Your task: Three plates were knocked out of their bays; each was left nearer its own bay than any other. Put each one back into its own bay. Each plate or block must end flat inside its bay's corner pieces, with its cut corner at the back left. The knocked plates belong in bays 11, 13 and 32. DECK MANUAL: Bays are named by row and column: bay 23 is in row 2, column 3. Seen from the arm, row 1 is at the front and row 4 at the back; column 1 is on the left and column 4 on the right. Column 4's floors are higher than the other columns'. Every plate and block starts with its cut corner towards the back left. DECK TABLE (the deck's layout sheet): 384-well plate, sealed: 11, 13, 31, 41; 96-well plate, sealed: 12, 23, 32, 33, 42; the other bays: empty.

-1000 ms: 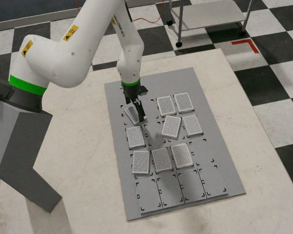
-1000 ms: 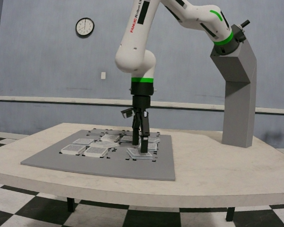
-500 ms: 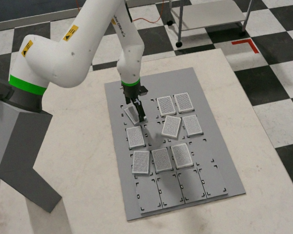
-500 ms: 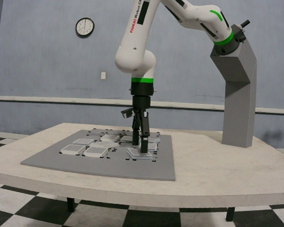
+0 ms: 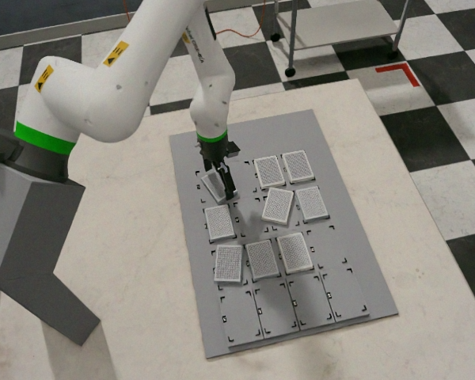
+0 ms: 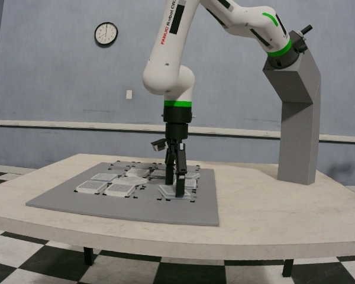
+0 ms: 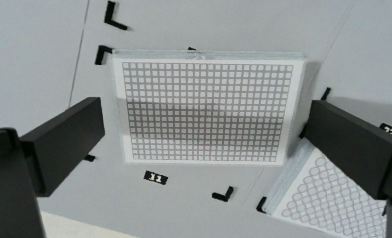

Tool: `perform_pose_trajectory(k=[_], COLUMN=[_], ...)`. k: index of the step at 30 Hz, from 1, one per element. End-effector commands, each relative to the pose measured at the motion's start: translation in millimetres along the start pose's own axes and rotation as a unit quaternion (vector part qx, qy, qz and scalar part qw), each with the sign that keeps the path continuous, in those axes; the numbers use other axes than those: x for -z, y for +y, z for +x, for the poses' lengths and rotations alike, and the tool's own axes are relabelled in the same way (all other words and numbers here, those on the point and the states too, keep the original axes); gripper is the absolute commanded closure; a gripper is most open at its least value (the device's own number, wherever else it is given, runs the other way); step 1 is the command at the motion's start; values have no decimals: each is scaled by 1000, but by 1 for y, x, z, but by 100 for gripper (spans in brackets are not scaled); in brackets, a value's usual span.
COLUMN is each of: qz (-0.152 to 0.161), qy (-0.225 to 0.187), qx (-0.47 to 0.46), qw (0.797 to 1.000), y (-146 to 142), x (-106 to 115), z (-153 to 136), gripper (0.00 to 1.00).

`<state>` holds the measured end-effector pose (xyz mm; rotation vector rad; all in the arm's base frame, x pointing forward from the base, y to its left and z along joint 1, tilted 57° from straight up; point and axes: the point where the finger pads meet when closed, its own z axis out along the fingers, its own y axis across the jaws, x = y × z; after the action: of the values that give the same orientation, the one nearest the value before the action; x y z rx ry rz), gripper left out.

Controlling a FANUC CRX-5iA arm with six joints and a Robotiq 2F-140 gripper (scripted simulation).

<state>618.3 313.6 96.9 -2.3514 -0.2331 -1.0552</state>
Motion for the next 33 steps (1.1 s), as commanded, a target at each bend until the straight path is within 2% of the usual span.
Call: perform_pose_trajectory(k=[1, 18, 33], qz=[0, 0, 0], qy=[1, 1, 1], qx=[0, 0, 0], qw=[1000, 1000, 1000], y=[0, 0, 0], x=[-5, -9, -9], z=[1, 1, 1], gripper=[0, 0, 7])
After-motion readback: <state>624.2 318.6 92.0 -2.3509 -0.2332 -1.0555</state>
